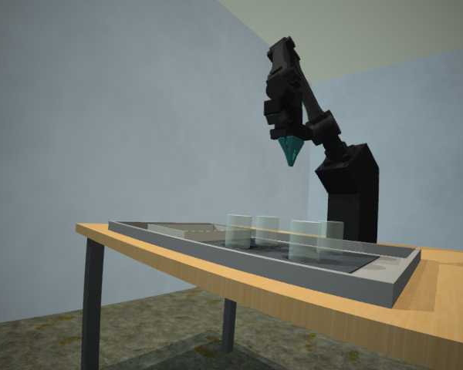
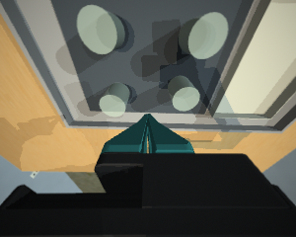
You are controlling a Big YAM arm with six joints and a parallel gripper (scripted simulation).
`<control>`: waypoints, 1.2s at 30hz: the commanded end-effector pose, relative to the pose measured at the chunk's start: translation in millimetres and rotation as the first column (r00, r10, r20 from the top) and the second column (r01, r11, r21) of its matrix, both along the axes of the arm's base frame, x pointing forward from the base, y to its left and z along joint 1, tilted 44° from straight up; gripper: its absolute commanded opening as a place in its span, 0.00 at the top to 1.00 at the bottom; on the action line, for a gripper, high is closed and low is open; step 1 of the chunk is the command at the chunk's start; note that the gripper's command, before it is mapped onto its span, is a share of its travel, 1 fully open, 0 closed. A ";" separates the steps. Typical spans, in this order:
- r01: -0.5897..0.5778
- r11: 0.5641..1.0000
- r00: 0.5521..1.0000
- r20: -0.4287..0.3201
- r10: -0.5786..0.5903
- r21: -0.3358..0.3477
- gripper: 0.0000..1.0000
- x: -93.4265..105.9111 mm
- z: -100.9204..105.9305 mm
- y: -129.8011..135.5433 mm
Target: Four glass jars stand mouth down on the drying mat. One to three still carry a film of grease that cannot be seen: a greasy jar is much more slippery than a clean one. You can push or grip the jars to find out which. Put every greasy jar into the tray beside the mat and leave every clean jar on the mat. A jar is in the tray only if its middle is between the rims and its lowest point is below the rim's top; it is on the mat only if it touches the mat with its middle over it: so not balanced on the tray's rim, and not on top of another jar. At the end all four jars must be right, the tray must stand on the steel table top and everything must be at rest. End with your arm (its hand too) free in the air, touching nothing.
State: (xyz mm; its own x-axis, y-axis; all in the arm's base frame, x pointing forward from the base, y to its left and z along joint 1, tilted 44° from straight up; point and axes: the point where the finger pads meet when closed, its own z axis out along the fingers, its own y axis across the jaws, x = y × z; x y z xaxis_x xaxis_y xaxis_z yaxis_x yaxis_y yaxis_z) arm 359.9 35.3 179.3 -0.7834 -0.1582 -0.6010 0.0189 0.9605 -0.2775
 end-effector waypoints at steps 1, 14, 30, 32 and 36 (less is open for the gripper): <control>0.015 1.000 0.999 0.044 -0.016 0.017 1.00 6.6 22.6 -3.3; 0.015 1.000 0.999 0.044 -0.016 0.017 1.00 21.6 5.9 -8.5; 0.015 1.000 0.999 0.044 -0.016 0.017 1.00 61.4 -33.8 -38.1; 0.015 1.000 0.999 0.044 -0.016 0.017 1.00 61.4 -31.3 -46.0; 0.015 1.000 0.999 0.044 -0.016 0.017 1.00 61.2 -21.7 -77.5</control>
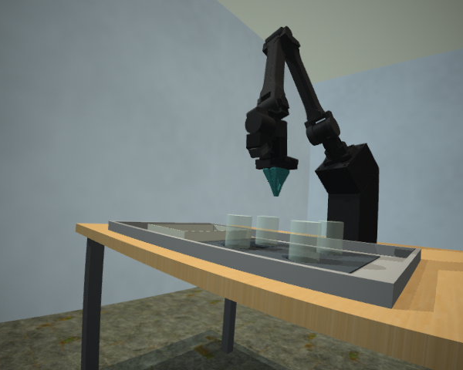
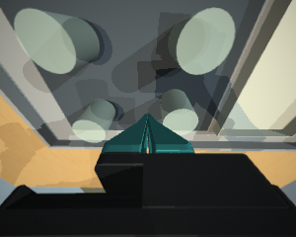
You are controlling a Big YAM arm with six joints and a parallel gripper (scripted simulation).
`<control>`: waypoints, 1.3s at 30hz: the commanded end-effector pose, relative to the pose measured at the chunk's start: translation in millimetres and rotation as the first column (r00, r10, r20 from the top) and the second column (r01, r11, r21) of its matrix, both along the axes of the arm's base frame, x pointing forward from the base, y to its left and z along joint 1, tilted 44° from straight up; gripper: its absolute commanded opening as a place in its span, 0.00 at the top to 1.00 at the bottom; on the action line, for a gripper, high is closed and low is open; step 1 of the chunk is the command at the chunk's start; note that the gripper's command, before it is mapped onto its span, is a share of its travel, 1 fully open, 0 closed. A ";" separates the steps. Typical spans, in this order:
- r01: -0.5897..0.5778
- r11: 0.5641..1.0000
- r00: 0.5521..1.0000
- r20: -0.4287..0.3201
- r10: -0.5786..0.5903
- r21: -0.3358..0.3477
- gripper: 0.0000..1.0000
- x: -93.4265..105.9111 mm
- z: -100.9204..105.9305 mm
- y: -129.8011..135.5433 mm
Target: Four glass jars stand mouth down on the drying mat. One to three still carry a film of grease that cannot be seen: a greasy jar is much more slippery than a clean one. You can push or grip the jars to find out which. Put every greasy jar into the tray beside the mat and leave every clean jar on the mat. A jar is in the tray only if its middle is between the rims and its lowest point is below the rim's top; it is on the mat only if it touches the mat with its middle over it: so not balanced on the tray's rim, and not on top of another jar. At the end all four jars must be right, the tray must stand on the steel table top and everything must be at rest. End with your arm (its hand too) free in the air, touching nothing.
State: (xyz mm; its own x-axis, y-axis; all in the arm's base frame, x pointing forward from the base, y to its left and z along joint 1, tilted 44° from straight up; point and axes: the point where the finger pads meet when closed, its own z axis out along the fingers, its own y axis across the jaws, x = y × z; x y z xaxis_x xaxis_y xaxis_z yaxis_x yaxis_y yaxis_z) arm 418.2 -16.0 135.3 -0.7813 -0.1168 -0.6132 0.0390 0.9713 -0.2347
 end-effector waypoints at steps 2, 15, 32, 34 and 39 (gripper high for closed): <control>-0.002 1.000 0.999 0.036 0.003 -0.028 1.00 2.9 27.2 -42.0; -0.002 1.000 0.999 0.036 0.003 -0.028 1.00 21.4 13.7 -72.1; -0.002 1.000 0.999 0.036 0.003 -0.028 1.00 56.1 -24.0 -86.8; -0.002 1.000 0.999 0.036 0.003 -0.028 1.00 56.1 -24.0 -86.8; -0.002 1.000 0.999 0.036 0.003 -0.028 1.00 56.1 -24.0 -86.8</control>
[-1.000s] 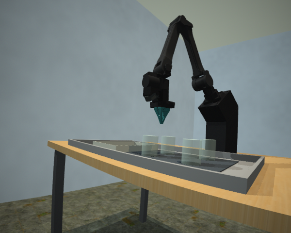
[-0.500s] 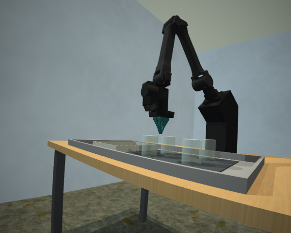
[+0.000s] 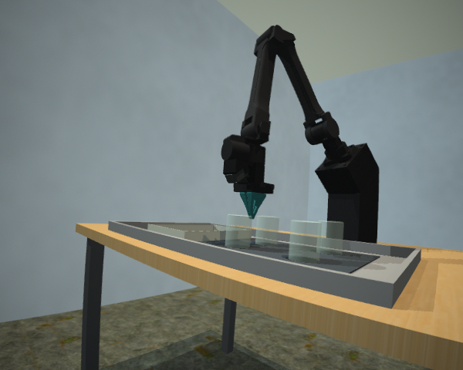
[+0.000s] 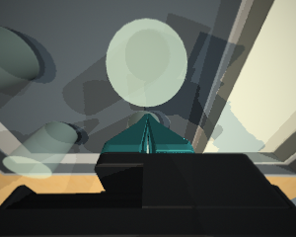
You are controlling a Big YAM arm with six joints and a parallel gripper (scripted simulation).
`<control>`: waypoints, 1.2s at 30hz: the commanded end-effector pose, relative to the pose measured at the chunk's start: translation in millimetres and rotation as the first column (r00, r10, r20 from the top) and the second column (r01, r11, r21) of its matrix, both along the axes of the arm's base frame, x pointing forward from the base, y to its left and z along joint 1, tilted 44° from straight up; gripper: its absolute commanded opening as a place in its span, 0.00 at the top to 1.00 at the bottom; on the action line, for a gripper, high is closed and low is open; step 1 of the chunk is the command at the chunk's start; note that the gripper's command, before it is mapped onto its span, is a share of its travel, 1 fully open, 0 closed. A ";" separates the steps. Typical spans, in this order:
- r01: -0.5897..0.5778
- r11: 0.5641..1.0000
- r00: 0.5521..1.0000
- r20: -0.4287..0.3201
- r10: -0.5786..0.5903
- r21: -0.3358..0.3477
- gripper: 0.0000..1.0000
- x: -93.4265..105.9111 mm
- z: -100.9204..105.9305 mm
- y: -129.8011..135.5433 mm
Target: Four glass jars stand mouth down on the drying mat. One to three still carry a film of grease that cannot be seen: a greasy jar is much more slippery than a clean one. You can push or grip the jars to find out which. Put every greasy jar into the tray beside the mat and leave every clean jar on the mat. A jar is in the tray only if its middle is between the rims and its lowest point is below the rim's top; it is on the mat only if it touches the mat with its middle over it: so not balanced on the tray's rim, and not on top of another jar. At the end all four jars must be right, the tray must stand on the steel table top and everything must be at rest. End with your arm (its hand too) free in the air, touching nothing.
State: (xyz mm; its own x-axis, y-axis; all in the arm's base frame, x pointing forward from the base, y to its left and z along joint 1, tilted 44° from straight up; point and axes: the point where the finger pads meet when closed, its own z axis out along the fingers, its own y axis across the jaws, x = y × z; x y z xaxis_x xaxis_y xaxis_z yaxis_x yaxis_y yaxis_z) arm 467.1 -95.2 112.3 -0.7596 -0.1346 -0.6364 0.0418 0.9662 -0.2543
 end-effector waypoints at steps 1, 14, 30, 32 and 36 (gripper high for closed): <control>0.003 1.000 1.000 0.003 -0.003 -0.006 1.00 6.4 -9.0 -8.9; 0.003 1.000 1.000 0.003 -0.003 -0.006 1.00 3.2 -14.9 -9.4; 0.003 1.000 1.000 0.003 -0.003 -0.006 1.00 0.2 -20.1 -9.2; 0.003 1.000 1.000 0.003 -0.003 -0.006 1.00 0.4 -19.9 -9.2; 0.003 1.000 1.000 0.003 -0.003 -0.006 1.00 0.8 -19.6 -9.1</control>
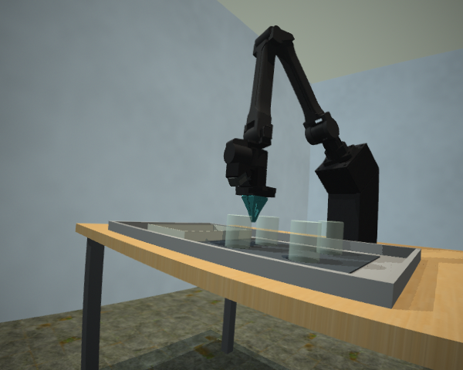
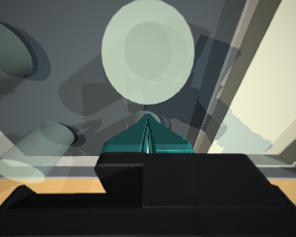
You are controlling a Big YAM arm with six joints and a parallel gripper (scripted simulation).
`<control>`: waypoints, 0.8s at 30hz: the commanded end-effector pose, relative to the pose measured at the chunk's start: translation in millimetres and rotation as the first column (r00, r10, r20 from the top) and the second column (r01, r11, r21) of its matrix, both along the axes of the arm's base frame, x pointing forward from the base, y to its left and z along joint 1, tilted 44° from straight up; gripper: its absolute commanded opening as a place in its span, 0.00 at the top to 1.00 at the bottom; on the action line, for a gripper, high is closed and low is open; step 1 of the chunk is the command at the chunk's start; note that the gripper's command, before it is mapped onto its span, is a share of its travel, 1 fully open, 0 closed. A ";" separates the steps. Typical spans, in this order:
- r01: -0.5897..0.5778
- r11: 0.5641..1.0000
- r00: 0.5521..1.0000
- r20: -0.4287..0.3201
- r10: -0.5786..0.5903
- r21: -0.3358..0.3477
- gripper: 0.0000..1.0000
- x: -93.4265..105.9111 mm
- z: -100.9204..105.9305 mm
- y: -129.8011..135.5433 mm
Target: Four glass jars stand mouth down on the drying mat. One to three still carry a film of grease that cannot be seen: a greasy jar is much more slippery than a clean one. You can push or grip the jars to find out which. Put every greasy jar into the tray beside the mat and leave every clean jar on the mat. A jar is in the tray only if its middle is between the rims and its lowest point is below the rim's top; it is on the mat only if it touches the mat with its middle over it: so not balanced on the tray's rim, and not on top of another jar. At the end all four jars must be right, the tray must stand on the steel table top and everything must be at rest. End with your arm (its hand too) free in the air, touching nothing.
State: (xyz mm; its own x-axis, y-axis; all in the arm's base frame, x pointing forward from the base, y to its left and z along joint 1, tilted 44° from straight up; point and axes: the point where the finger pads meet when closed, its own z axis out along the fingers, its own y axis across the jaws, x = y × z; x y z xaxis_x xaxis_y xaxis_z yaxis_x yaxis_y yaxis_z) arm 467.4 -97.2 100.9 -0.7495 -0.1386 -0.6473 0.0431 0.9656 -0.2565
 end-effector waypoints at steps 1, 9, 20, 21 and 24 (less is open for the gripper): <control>0.006 1.000 1.000 -0.012 -0.006 -0.003 1.00 0.5 -8.2 -7.1; 0.006 1.000 1.000 -0.012 -0.006 -0.003 1.00 1.1 -7.7 -7.0; 0.006 1.000 1.000 -0.012 -0.006 -0.003 1.00 2.2 -6.7 -6.8; 0.006 1.000 1.000 -0.012 -0.006 -0.003 1.00 2.2 -6.7 -6.8; 0.006 1.000 1.000 -0.012 -0.006 -0.003 1.00 2.4 -6.6 -6.7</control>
State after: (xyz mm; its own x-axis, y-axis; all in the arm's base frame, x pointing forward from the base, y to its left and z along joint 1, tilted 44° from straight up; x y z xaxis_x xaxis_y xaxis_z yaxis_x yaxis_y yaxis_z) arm 467.4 -97.2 100.6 -0.7500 -0.1385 -0.6468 0.0429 0.9656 -0.2565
